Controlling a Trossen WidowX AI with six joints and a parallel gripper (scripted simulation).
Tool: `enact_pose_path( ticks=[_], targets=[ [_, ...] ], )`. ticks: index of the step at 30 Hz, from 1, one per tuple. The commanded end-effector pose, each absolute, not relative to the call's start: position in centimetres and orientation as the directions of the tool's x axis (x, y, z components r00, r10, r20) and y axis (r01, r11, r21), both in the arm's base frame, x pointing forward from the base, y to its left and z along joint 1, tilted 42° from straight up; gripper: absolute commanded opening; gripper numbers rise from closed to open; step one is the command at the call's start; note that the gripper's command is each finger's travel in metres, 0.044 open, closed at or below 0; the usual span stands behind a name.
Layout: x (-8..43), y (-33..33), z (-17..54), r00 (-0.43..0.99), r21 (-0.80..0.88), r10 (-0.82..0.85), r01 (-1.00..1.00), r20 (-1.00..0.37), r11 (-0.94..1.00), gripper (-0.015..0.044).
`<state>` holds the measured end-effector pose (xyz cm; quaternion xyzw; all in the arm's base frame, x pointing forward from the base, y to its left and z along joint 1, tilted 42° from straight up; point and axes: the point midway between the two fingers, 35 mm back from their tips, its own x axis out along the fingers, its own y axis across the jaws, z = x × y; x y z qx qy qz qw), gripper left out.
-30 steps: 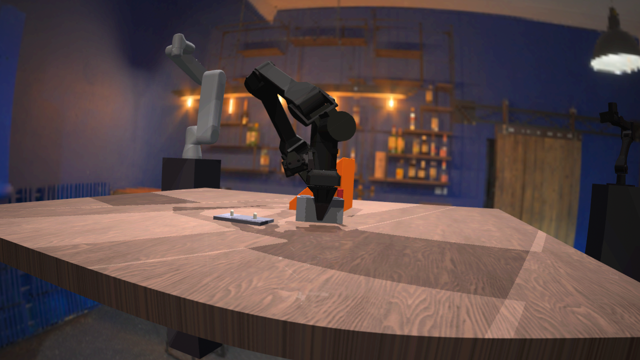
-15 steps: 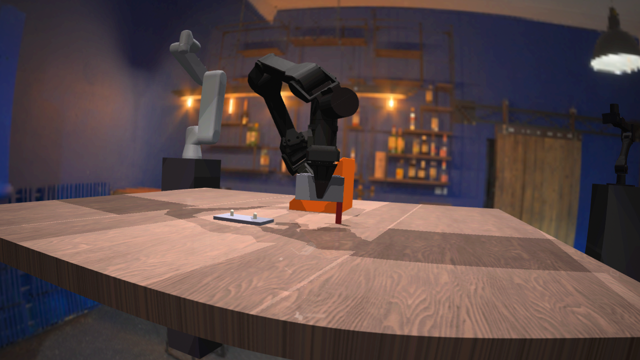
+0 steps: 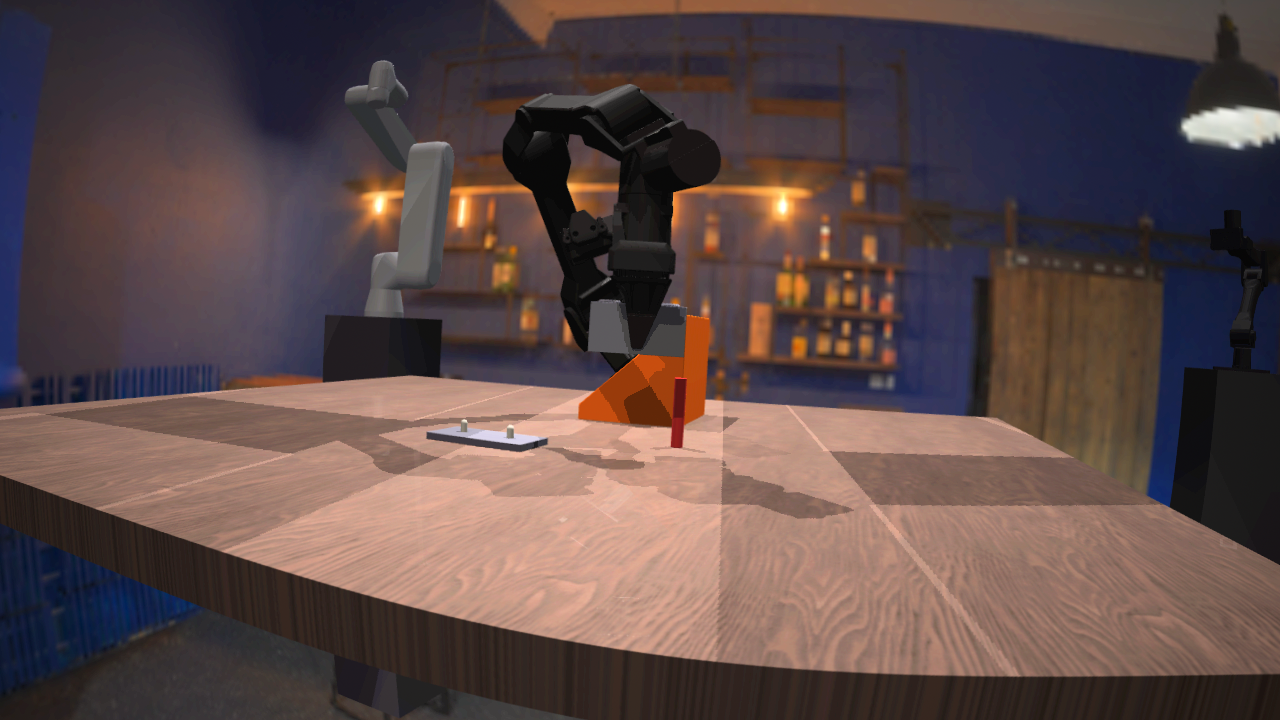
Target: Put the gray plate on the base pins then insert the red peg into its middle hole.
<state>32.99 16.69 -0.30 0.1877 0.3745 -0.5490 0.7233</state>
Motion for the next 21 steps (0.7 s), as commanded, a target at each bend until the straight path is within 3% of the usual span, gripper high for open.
enact_pose_path(
  ticks=[1,21],
  targets=[
    [32.8,17.7,0.8,0.121,-0.129,-0.648,0.937,-0.752,0.324,0.0],
    [34.0,14.6,2.9,0.118,-0.084,-0.641,0.957,-0.758,0.276,0.0]
  ],
)
